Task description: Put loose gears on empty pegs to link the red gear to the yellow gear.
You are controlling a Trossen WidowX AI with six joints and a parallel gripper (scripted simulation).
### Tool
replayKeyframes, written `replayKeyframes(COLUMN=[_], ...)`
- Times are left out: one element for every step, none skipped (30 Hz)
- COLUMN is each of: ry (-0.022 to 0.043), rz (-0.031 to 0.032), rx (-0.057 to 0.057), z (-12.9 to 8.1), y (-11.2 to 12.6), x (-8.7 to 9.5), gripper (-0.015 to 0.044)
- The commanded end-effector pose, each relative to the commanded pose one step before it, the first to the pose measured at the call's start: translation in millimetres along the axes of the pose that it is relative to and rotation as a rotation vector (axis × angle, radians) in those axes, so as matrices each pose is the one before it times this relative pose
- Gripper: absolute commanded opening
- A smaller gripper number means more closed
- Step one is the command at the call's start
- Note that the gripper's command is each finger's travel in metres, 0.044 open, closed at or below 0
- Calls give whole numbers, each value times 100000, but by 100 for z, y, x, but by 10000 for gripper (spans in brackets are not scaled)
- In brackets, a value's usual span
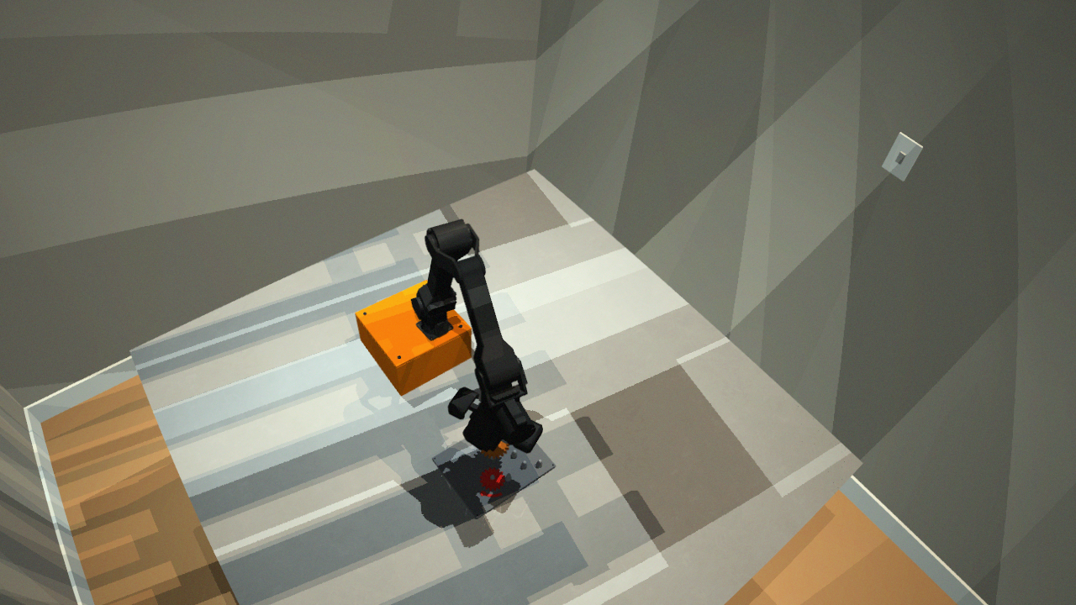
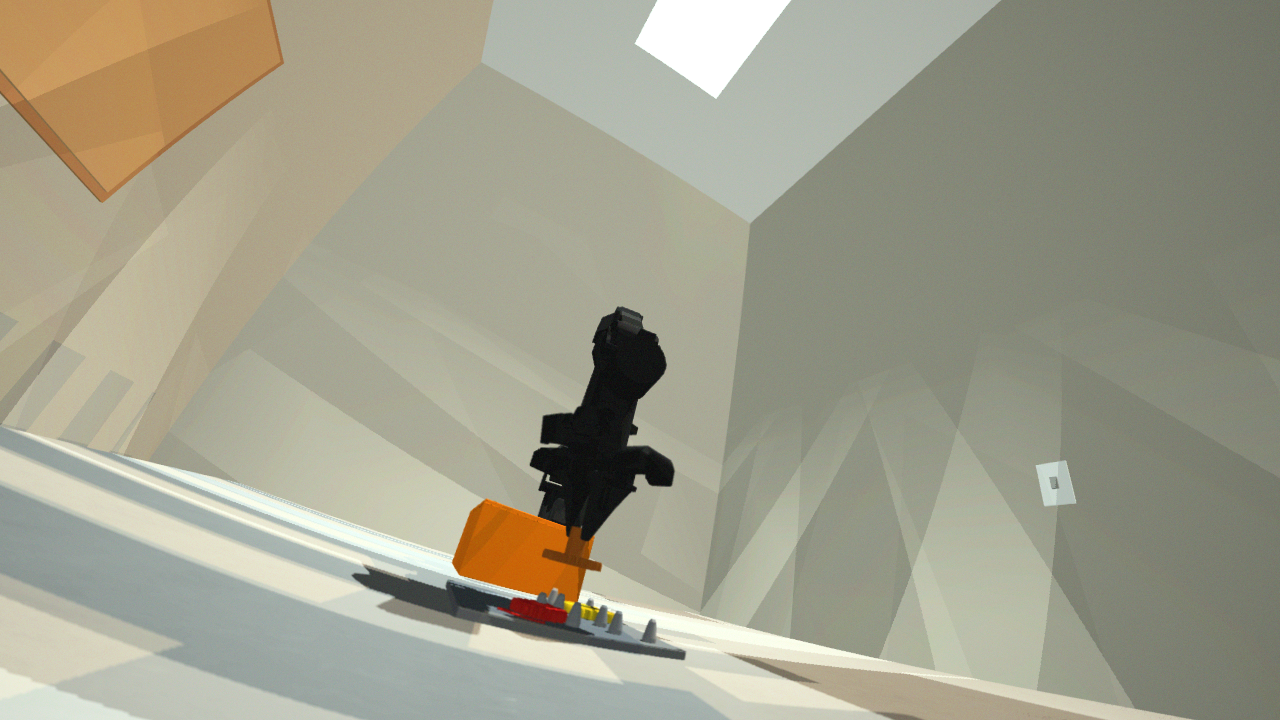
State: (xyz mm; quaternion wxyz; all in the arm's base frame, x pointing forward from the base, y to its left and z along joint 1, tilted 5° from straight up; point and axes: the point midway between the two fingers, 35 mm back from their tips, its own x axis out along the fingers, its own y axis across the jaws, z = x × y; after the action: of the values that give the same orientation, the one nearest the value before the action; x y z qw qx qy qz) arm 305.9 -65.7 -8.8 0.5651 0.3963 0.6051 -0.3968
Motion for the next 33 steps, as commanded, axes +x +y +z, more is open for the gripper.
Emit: replayKeyframes(ry=[-242,0,0,0,0,0,0,0,0,0,0,0,0,0,0,0,0,1,1,1,1,1,1,1,1,0,0,0,0,0,0,0,0], rz=[-122,0,0,0,0,0,0,0,0,0,0,0,0,1,0,0,0,0,0,0,0,-1,-1,-1,-1,-1,-1,-1,-1,-1,-1,0,0], rx=[-356,0,0,0,0,0,0,0,0,0,0,0,0,0,-185,-345,-565,-835,-937,-1078,-1232,-1366,-1393,-1299,-1152,-985,-803,-608,-403,-192,22,224,405], z=[130,0,0,0,0,0,0,0,0,0,0,0,0,4,1,-1,-3,-6,-7,-7,-8,-8,-6,-4,-1,2,5,8,9,11,11,10,9], y=[-16,0,0,0,0,0,0,0,0,0,0,0,0,8,6,6,6,5,3,1,-1,-4,-7,-9,-10,-10,-10,-8,-6,-4,-1,2,4], x=[-180,0,0,0,0,0,0,0,0,0,0,0,0,19,26,38,56,79,88,103,121,140,153,156,155,154,154,154,153,152,150,145,139], gripper=[0,0,0,0,0,0,0,0,0,0,0,0,0,0,0,0,0,0,0,0,0,0,0,0,0,0,0,0,0,0,0,0,0])
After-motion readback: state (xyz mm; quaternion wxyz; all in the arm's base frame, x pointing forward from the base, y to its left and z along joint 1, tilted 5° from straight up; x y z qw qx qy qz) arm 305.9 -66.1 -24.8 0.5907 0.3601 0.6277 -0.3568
